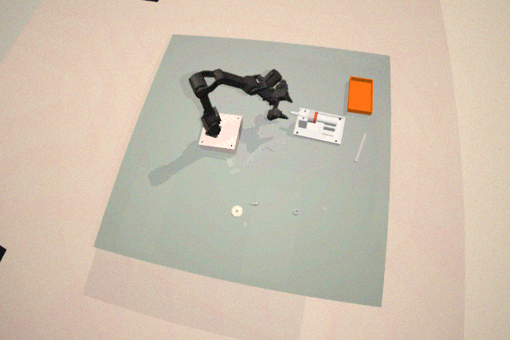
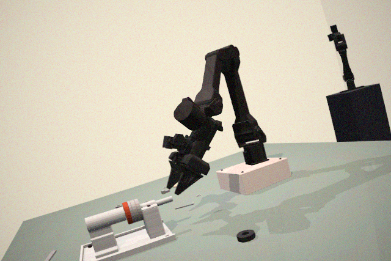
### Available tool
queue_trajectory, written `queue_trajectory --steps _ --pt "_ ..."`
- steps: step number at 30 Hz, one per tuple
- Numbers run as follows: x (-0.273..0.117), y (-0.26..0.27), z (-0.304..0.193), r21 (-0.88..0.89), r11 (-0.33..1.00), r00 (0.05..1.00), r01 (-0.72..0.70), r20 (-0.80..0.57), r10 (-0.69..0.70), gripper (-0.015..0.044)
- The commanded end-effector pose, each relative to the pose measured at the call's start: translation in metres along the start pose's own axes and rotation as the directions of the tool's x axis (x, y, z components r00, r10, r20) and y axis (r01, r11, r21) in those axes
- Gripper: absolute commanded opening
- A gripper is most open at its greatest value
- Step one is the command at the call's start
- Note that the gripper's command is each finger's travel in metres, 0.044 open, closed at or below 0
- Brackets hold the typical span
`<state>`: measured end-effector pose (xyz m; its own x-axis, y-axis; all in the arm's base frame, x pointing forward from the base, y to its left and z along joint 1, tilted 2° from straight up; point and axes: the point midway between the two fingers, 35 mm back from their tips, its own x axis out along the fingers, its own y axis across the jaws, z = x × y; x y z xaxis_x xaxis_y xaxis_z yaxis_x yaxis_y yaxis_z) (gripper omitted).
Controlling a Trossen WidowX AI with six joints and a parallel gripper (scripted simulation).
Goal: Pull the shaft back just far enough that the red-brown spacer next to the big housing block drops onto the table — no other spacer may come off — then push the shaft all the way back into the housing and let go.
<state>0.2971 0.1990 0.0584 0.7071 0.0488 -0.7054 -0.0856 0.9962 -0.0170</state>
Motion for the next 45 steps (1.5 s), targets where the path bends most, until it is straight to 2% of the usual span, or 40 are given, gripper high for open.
queue_trajectory --steps 1,28,45 --pt "0.000 0.001 0.000 0.003 1.000 1.000 -0.003 -0.002 0.003 0.0440" --pt "0.040 0.001 0.000 0.003 1.000 1.000 -0.003 0.001 0.003 0.0440" --pt "0.041 0.001 0.000 0.003 1.000 1.000 -0.003 0.001 0.003 0.0440"
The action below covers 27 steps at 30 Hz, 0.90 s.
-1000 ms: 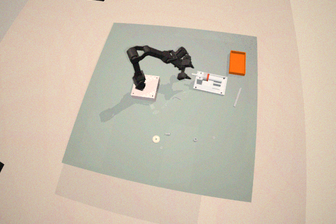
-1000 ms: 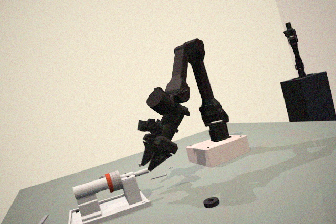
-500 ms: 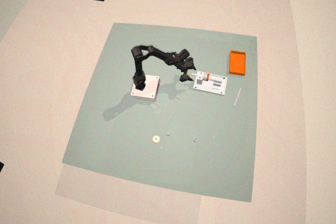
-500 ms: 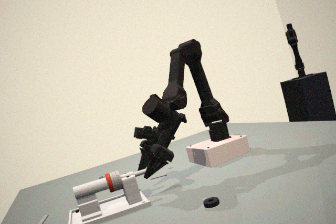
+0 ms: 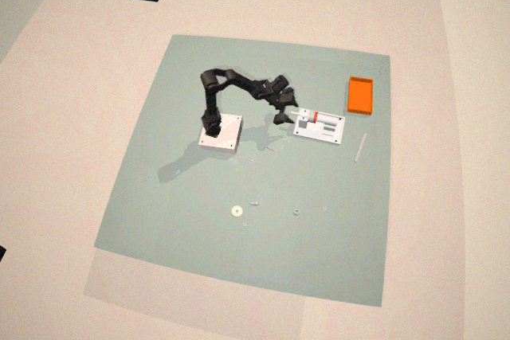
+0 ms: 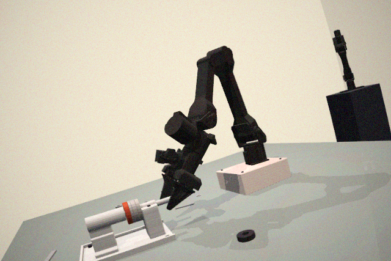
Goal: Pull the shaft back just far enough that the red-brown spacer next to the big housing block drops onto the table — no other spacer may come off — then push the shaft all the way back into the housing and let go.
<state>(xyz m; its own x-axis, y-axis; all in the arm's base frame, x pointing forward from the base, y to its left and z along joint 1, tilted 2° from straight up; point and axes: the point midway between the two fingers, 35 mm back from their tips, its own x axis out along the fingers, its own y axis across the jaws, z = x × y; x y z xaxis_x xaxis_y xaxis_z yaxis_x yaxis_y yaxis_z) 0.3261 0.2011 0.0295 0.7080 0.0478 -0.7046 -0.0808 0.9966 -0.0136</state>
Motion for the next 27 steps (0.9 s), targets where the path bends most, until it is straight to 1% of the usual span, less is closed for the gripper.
queue_trajectory --steps 1,20,27 --pt "0.0003 0.0008 0.0001 -0.003 1.000 1.000 -0.004 -0.001 0.004 0.0440" --pt "0.0006 0.0008 0.0001 -0.003 1.000 1.000 -0.004 -0.001 0.004 0.0440" --pt "0.0081 0.0009 0.0003 -0.003 1.000 1.000 -0.004 0.000 0.004 0.0440"
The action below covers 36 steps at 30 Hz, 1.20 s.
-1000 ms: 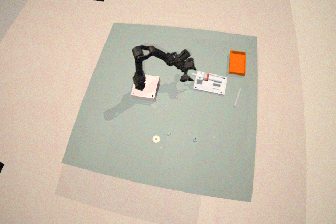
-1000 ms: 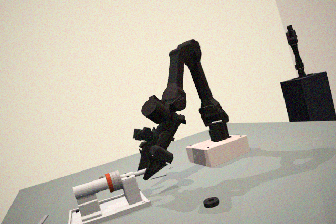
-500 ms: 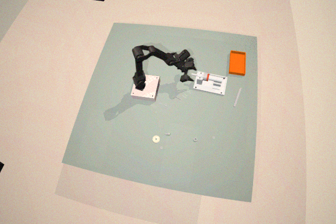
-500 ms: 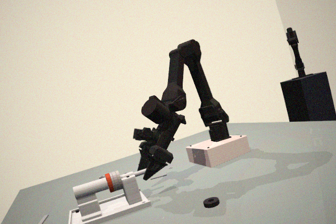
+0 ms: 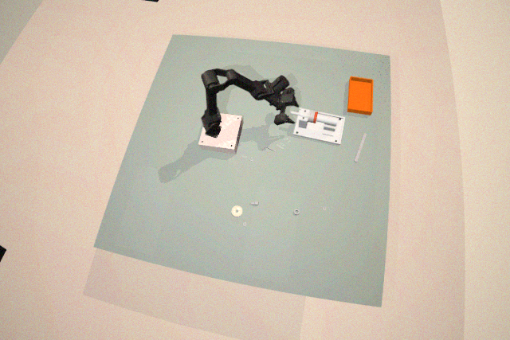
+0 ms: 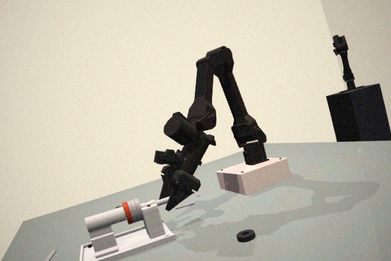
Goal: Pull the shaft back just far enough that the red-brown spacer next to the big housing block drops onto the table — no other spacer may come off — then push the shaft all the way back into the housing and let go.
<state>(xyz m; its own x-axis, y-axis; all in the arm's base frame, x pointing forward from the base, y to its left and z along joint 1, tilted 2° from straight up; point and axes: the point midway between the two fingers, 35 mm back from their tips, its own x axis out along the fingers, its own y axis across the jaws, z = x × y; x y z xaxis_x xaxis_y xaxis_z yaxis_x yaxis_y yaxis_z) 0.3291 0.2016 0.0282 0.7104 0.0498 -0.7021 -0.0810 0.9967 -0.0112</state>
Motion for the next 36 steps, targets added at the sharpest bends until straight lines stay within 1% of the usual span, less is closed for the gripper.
queue_trajectory --steps 1,7,16,32,36 --pt "0.0066 0.0007 -0.0008 -0.004 1.000 1.000 -0.002 -0.004 0.002 0.0440" --pt "0.0149 0.0005 -0.0009 -0.004 1.000 1.000 -0.002 -0.003 0.002 0.0440" --pt "0.0151 0.0005 -0.0009 -0.004 1.000 1.000 -0.002 -0.003 0.002 0.0440" --pt "0.0142 -0.0003 -0.0008 -0.001 1.000 1.000 0.002 -0.002 -0.002 0.0020" --pt "0.0142 -0.0003 -0.0008 -0.001 1.000 1.000 0.002 -0.002 -0.002 0.0000"
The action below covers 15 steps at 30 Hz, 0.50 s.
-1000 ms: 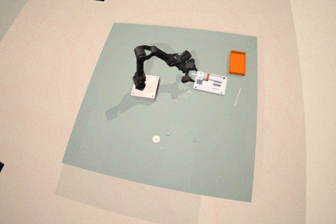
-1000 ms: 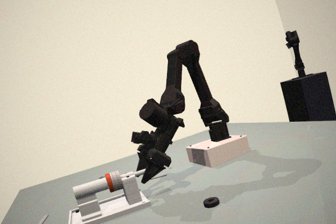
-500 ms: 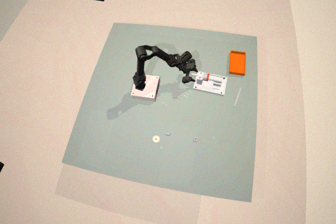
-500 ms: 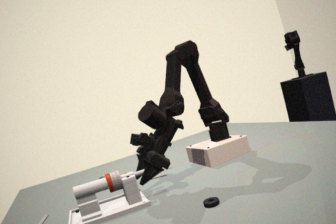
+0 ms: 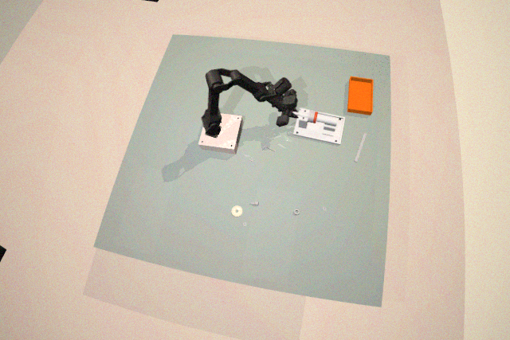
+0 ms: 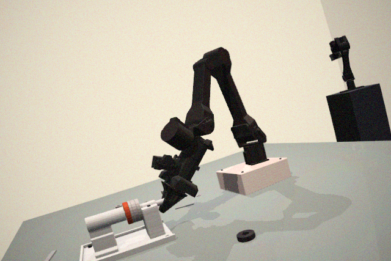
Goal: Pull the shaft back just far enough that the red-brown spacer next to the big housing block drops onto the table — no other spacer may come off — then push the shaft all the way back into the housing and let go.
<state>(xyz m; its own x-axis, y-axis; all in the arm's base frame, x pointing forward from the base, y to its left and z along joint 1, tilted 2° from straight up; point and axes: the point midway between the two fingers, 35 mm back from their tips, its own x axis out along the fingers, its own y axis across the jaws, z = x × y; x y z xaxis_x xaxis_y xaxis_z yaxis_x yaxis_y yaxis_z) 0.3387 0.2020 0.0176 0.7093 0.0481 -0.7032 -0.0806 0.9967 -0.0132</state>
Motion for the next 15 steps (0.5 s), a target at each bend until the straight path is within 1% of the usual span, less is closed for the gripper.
queue_trajectory --steps 1,15 --pt "-0.0001 -0.0001 0.0000 0.000 1.000 1.000 0.000 0.000 0.000 0.0000" --pt "-0.0060 -0.0001 -0.0061 -0.003 1.000 1.000 -0.004 -0.002 0.004 0.0000"
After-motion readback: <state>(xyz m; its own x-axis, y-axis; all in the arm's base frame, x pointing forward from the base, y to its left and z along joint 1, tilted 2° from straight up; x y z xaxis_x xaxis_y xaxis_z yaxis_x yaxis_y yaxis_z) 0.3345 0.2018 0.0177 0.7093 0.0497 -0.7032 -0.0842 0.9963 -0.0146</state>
